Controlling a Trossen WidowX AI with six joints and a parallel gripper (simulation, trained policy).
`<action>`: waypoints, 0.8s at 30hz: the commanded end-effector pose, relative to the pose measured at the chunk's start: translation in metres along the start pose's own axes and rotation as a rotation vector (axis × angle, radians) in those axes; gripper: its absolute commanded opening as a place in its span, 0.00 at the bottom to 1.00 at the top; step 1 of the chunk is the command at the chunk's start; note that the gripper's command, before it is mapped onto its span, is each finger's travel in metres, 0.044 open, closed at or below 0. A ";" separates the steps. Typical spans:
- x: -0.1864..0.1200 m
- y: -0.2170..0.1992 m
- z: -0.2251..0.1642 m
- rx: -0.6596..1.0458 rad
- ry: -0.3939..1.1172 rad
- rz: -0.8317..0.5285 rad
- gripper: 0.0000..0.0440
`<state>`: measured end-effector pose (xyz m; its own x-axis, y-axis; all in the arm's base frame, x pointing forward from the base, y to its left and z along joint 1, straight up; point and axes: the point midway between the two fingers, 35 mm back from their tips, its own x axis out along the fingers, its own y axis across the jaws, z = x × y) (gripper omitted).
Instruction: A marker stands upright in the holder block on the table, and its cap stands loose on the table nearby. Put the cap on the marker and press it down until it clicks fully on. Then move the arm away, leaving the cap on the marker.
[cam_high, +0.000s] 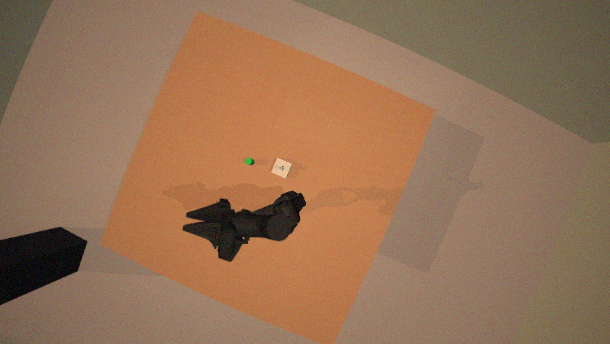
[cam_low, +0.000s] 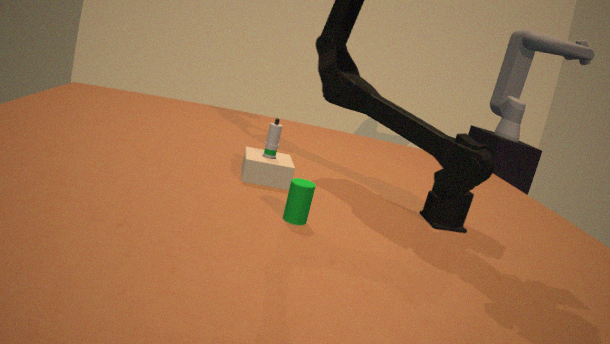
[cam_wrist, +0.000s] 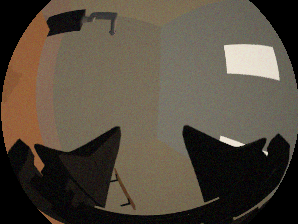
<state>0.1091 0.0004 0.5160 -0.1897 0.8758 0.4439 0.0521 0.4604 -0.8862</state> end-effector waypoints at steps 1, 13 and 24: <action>0.009 0.010 0.011 -0.009 -0.016 0.054 0.69; 0.024 0.036 0.036 -0.025 -0.040 0.187 0.69; 0.036 0.060 0.056 -0.042 -0.046 0.313 0.70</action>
<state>0.0587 0.0437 0.4772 -0.2011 0.9614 0.1878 0.1390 0.2177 -0.9661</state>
